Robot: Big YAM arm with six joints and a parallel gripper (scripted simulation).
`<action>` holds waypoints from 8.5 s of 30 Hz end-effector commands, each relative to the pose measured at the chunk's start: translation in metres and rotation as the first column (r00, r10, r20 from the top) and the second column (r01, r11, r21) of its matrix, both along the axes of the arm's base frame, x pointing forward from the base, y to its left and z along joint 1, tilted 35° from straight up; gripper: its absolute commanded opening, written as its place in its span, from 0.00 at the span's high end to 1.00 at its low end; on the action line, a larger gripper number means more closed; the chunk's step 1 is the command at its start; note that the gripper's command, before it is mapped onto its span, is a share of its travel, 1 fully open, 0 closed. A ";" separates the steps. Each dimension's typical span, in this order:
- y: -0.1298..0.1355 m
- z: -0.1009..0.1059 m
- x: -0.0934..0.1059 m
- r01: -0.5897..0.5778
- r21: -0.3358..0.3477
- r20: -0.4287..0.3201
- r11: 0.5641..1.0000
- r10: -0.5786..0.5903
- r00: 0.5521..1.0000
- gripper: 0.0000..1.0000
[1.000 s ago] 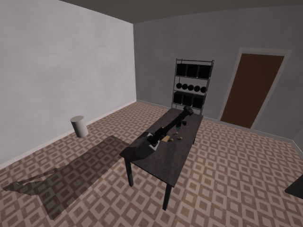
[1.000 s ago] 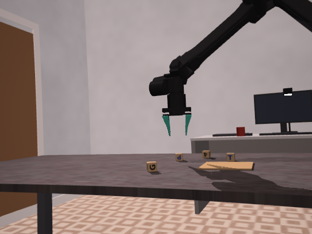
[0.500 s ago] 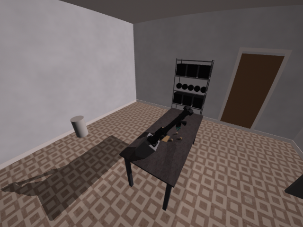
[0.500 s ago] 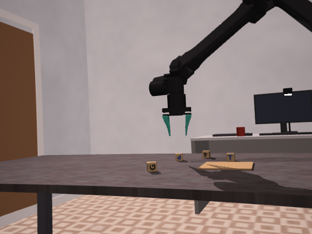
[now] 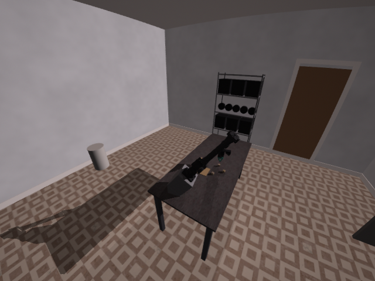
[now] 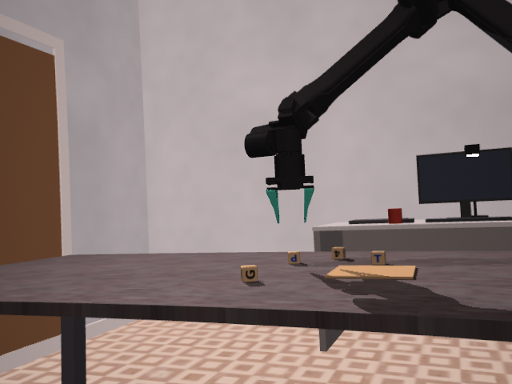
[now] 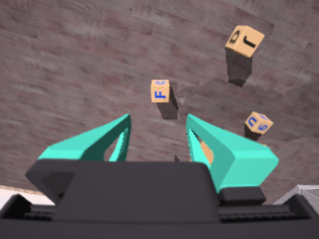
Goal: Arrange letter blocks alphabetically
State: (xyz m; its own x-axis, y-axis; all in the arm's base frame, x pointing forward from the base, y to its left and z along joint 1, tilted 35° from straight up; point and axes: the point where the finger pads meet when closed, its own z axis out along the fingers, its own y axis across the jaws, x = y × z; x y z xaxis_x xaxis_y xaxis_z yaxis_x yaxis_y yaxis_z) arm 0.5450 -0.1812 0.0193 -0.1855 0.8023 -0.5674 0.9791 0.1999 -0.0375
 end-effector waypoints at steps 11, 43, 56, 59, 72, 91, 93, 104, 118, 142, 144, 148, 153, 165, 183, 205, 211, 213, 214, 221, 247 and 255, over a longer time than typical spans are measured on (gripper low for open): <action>-0.014 -0.020 0.000 0.002 -0.002 -0.010 1.000 -0.002 1.000 0.42; -0.033 -0.045 0.008 0.000 -0.005 0.003 1.000 0.000 1.000 0.42; -0.032 -0.045 0.009 -0.002 -0.004 0.003 1.000 0.002 1.000 0.42; -0.032 -0.045 0.009 -0.002 -0.004 0.003 1.000 0.002 1.000 0.42; -0.032 -0.045 0.009 -0.002 -0.004 0.003 1.000 0.002 1.000 0.42; -0.032 -0.045 0.009 -0.002 -0.004 0.003 1.000 0.002 1.000 0.42; -0.032 -0.045 0.009 -0.002 -0.004 0.003 1.000 0.002 1.000 0.42; -0.032 -0.045 0.009 -0.002 -0.004 0.003 1.000 0.002 1.000 0.42; -0.019 -0.052 0.004 -0.010 0.000 -0.005 1.000 0.010 1.000 0.42; -0.023 -0.051 0.004 0.000 -0.002 0.000 1.000 0.000 1.000 0.42; -0.023 -0.051 0.004 0.000 -0.002 0.000 1.000 0.000 1.000 0.42; -0.023 -0.051 0.004 0.000 -0.002 0.000 1.000 0.000 1.000 0.42; -0.023 -0.051 0.004 0.000 -0.002 0.000 1.000 0.000 1.000 0.42; -0.023 -0.051 0.004 0.000 -0.002 0.000 1.000 0.000 1.000 0.42; -0.024 -0.051 0.005 0.001 -0.003 0.002 1.000 -0.001 1.000 0.42; -0.051 -0.065 0.016 0.002 -0.010 0.021 1.000 -0.002 1.000 0.42; -0.043 -0.069 0.020 -0.014 -0.008 0.018 1.000 0.014 1.000 0.42; -0.042 -0.069 0.020 -0.013 -0.008 0.019 1.000 0.013 1.000 0.42; -0.043 -0.069 0.020 -0.012 -0.009 0.019 1.000 0.013 1.000 0.42; -0.043 -0.069 0.020 -0.012 -0.009 0.019 1.000 0.013 1.000 0.42; -0.043 -0.069 0.020 -0.012 -0.009 0.019 1.000 0.012 1.000 0.80; -0.043 -0.069 0.020 -0.012 -0.009 0.019 1.000 0.012 1.000 0.80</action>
